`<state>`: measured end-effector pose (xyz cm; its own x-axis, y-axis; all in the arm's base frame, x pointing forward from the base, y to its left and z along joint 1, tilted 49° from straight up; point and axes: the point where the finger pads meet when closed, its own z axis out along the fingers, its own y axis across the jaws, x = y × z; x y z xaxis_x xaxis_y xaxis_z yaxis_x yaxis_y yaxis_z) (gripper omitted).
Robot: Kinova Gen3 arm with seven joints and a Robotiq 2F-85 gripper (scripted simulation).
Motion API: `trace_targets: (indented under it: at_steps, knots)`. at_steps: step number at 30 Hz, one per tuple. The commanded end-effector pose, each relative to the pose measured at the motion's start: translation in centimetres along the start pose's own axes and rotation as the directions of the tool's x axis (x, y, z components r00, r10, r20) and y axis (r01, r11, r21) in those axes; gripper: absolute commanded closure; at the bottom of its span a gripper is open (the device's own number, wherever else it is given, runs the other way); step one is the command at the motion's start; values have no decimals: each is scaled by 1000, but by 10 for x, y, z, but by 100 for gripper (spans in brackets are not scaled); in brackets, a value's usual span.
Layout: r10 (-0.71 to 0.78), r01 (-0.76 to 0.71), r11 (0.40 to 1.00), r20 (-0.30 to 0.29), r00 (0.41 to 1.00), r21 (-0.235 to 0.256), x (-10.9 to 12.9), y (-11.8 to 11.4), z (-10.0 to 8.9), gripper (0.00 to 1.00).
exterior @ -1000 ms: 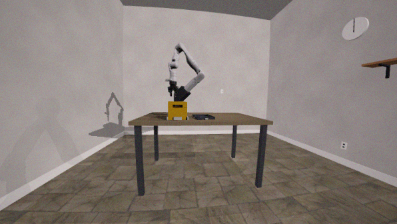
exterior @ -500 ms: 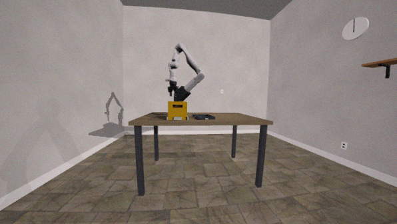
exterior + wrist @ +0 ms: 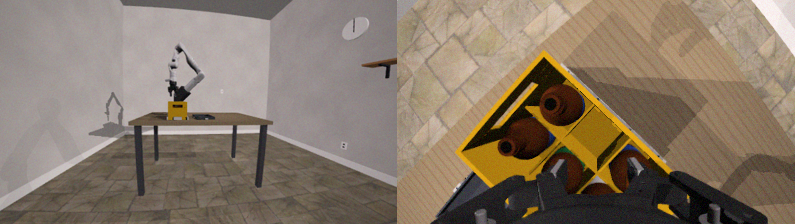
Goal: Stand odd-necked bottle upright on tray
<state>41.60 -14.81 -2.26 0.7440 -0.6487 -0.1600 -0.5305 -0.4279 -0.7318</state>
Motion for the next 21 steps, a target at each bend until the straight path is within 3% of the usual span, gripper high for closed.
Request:
trace_targets:
  at_steps: [1, 21]
  knots:
    - [3, -3, 1000, -6, 1000, 4, 2, -2, 3, 36]
    - [3, -3, 1000, -7, 1000, 4, 4, -1, 21, 36]
